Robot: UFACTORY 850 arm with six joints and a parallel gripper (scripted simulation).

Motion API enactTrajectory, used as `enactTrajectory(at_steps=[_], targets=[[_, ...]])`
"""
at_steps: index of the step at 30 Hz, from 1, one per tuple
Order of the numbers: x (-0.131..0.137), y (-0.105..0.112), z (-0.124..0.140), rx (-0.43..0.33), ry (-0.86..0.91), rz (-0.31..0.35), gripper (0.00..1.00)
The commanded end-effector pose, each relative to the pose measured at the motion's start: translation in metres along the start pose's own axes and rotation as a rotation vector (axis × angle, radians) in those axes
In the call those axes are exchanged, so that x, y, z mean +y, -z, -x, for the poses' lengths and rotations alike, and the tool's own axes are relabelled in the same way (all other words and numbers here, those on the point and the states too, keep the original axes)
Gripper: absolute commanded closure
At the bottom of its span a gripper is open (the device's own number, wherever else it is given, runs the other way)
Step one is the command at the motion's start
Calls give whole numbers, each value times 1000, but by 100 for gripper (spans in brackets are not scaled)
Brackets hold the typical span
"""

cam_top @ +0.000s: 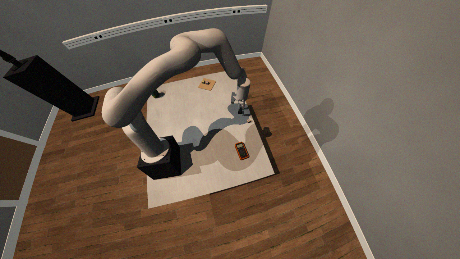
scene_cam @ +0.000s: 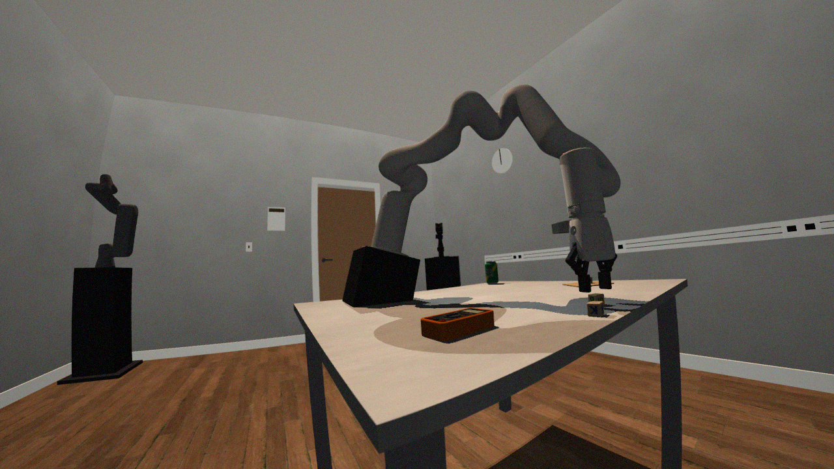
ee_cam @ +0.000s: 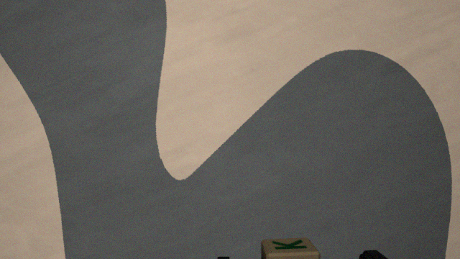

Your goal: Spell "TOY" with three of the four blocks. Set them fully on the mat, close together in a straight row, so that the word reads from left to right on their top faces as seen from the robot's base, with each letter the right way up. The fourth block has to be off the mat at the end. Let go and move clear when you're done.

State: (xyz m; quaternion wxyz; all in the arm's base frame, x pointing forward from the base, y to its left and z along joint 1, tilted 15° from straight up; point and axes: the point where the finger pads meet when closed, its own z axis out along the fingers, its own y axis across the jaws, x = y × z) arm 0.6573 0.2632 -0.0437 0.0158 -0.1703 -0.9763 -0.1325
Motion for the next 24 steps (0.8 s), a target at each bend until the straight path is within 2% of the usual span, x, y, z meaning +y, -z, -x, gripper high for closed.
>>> enactTrajectory(at_steps=[1,16,24], targets=[[1,1,1,-2,0,1,36],[1,-9,1,-2,0,1,36],[1,-23,1,-2,0,1,36]])
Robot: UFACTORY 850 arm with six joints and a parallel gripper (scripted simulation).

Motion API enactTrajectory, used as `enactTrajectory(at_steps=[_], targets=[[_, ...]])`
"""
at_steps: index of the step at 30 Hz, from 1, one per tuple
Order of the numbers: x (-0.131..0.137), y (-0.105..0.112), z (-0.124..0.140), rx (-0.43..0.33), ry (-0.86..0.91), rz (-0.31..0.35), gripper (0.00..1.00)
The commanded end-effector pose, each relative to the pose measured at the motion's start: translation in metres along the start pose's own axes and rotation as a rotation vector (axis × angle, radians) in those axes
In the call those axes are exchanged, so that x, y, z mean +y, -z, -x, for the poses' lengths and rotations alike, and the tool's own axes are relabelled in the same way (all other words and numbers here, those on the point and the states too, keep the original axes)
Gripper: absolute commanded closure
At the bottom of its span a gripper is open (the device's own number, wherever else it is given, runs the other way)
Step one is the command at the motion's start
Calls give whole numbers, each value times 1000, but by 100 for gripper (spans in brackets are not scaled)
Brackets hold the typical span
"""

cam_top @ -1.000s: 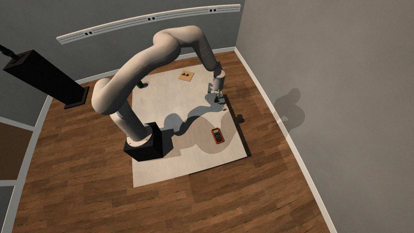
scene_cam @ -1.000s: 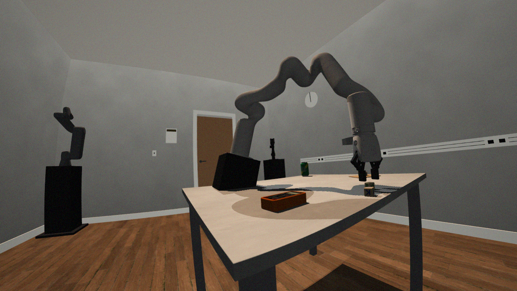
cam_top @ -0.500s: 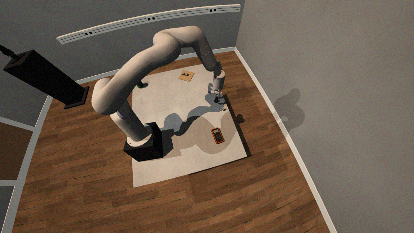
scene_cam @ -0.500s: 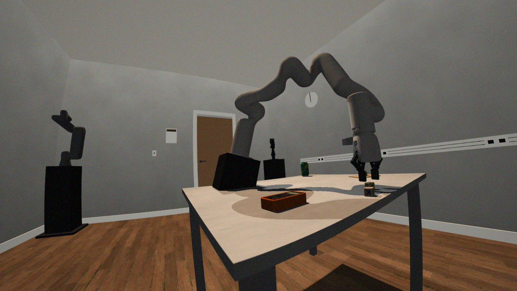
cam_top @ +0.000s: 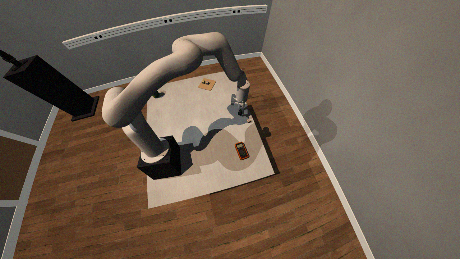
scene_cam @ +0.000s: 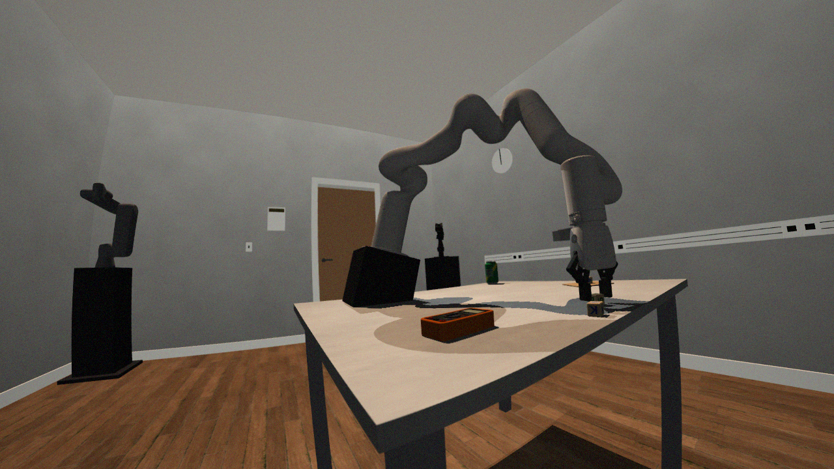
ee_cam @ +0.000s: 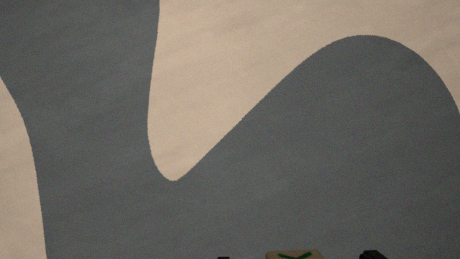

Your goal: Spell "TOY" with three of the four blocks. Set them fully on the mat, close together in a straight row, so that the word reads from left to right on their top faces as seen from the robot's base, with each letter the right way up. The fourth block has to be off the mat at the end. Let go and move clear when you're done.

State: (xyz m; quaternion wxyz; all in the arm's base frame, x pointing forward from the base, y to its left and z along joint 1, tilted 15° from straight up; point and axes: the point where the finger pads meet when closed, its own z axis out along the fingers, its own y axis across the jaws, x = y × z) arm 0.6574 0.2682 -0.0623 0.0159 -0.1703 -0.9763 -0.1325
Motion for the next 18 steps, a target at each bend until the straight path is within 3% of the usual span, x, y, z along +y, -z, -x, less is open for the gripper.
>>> enactTrajectory(at_steps=[1,18], targets=[[1,-5,1,-2,0,2,36],[1,-10,1,-2,0,2,36]])
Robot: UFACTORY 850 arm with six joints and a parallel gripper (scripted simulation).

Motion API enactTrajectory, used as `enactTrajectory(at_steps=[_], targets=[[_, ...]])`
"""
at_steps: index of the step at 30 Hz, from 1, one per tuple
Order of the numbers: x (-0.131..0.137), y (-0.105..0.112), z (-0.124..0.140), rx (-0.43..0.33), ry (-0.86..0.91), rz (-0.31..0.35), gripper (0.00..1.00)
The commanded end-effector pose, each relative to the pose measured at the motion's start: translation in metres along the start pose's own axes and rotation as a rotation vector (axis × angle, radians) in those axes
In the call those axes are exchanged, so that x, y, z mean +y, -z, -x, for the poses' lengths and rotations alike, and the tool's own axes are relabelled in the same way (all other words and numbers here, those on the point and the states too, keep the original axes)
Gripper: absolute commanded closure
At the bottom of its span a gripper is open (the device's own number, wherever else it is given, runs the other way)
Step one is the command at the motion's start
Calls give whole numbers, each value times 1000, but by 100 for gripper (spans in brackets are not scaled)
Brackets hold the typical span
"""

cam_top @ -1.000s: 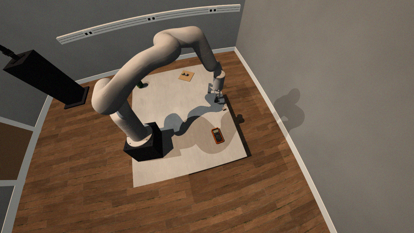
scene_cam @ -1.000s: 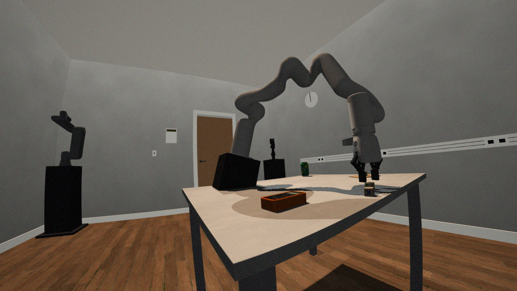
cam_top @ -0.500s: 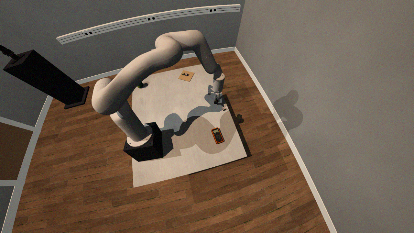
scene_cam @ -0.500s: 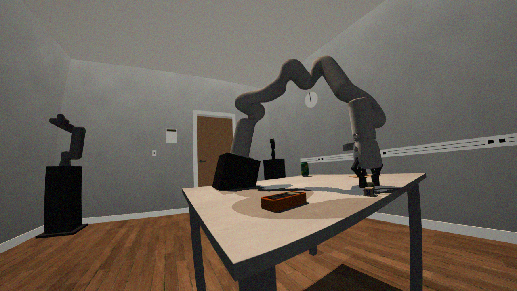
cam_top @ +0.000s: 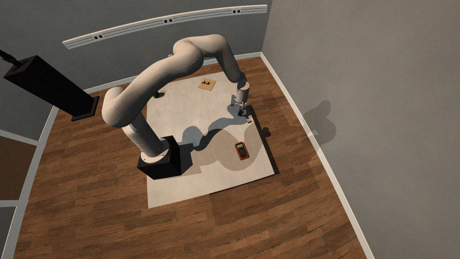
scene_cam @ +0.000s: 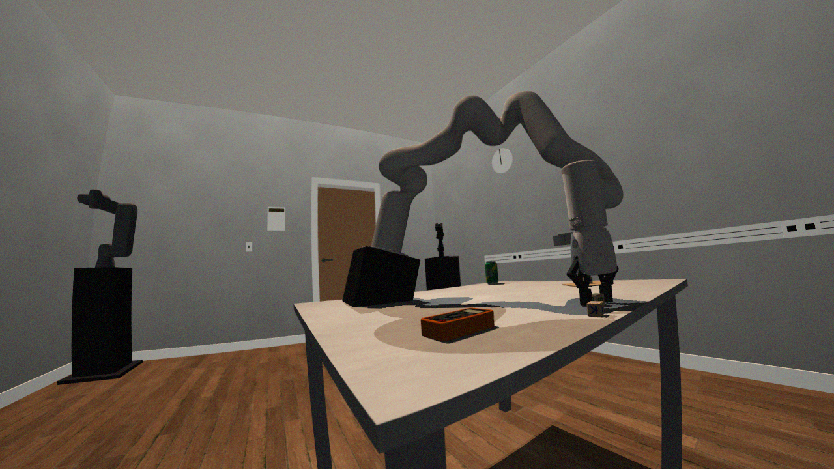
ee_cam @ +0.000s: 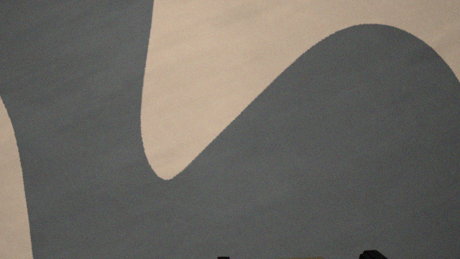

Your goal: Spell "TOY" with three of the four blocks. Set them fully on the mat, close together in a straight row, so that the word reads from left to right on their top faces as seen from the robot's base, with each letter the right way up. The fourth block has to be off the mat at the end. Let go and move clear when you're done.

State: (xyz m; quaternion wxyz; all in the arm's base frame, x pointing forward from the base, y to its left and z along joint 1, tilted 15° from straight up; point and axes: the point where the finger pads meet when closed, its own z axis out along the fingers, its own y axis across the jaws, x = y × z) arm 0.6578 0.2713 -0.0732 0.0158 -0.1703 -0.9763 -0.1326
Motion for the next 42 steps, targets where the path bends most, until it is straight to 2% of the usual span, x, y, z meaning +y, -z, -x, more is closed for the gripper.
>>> enactTrajectory(at_steps=[1,28,29,42], targets=[[1,1,1,-2,0,1,36],[1,1,1,-2,0,1,36],[1,1,1,-2,0,1,57],[1,1,1,-2,0,1,57]])
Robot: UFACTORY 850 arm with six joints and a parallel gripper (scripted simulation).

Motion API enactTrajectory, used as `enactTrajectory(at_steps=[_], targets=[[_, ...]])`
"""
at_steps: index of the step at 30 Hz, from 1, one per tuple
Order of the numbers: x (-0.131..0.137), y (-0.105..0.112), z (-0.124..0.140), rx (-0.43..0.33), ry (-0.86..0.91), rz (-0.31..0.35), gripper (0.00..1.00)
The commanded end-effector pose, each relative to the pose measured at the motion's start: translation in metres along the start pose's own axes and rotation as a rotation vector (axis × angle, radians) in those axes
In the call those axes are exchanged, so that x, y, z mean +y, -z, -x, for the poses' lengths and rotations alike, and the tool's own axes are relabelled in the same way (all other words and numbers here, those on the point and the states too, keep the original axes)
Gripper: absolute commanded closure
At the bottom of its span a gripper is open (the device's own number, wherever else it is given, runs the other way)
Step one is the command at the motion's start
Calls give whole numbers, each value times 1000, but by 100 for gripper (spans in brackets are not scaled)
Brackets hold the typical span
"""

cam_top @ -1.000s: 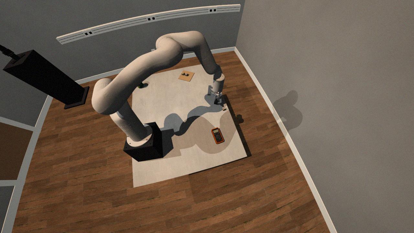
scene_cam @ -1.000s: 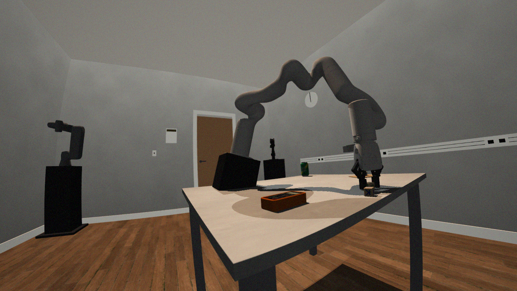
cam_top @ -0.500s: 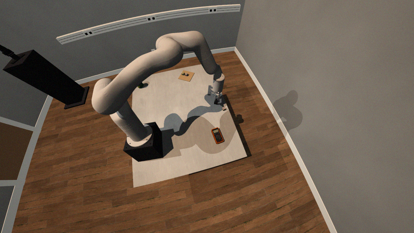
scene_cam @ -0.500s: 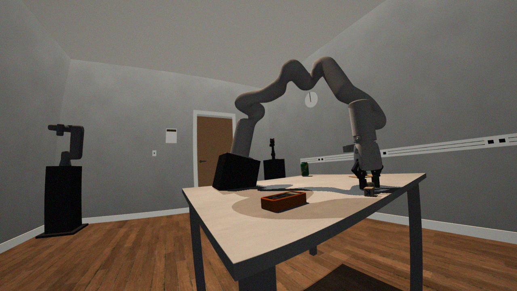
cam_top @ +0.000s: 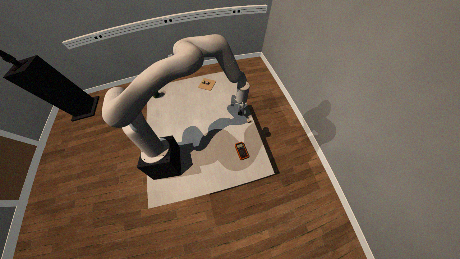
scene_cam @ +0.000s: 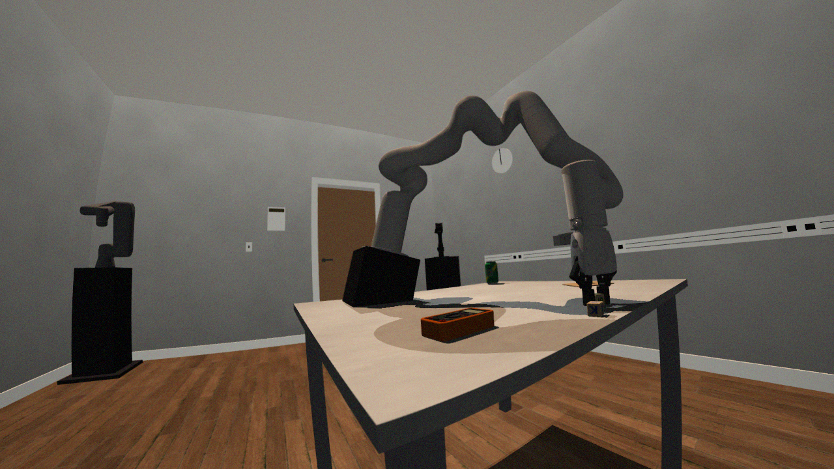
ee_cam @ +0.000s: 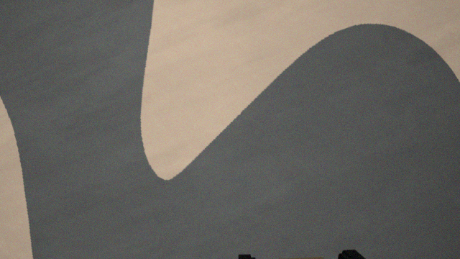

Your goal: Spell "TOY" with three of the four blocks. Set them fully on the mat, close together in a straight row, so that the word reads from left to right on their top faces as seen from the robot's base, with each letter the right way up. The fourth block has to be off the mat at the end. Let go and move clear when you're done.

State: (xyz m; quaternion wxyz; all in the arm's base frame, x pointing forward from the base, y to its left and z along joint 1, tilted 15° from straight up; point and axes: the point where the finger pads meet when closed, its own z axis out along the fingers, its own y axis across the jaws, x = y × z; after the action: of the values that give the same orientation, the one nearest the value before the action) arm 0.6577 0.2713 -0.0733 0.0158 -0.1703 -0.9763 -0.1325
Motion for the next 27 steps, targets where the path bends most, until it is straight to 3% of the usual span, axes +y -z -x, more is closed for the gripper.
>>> enactTrajectory(at_steps=[1,3,4,27], targets=[[1,1,1,-2,0,1,57],[1,1,1,-2,0,1,57],[1,1,1,-2,0,1,77],[1,1,1,-2,0,1,77]])
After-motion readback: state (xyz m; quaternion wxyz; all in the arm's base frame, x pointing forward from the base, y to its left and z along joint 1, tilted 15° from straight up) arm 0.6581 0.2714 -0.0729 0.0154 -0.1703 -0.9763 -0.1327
